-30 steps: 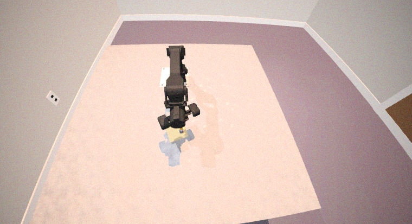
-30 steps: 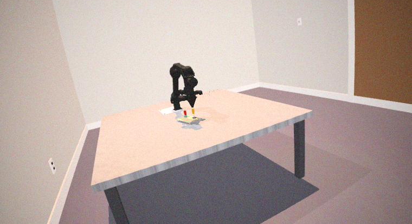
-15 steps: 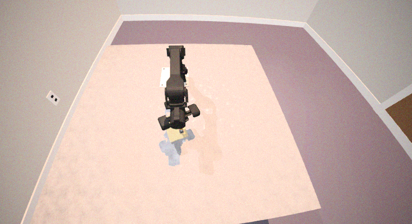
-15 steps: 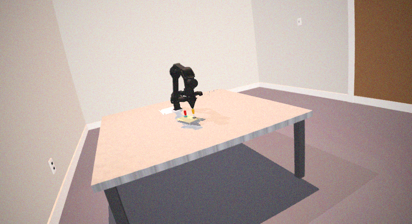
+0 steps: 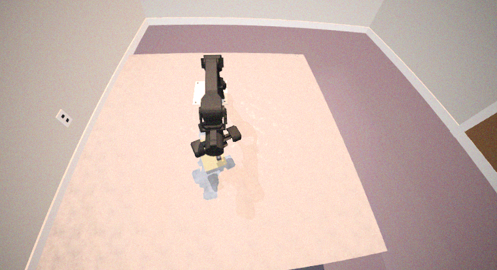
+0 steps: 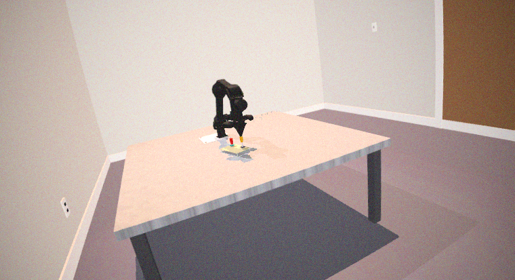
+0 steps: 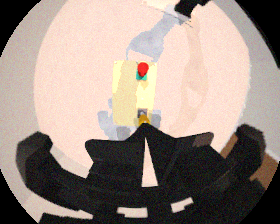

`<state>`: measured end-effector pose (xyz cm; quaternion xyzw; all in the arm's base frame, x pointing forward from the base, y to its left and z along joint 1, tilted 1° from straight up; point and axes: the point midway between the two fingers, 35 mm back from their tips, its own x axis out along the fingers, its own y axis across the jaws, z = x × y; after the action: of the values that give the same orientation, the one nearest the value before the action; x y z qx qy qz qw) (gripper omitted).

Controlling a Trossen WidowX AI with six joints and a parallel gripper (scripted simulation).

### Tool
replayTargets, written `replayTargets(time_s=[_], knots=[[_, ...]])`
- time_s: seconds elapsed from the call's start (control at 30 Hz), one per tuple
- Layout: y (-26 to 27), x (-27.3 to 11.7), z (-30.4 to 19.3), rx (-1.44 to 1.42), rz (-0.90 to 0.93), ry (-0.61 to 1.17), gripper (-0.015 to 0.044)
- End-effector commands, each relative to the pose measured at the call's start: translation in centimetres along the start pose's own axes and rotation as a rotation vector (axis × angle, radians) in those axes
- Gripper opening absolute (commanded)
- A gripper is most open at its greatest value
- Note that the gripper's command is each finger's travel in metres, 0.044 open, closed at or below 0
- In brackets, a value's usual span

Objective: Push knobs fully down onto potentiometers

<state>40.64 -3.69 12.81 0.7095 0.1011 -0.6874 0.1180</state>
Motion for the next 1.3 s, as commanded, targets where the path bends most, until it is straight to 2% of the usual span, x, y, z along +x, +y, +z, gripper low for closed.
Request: replayTargets(time_s=[0.0,1.27], knots=[[0.0,0.1,0.0,0.004,-0.001,0.002,0.0000],[0.0,1.3,0.0,0.004,-0.001,0.002,0.0000]])
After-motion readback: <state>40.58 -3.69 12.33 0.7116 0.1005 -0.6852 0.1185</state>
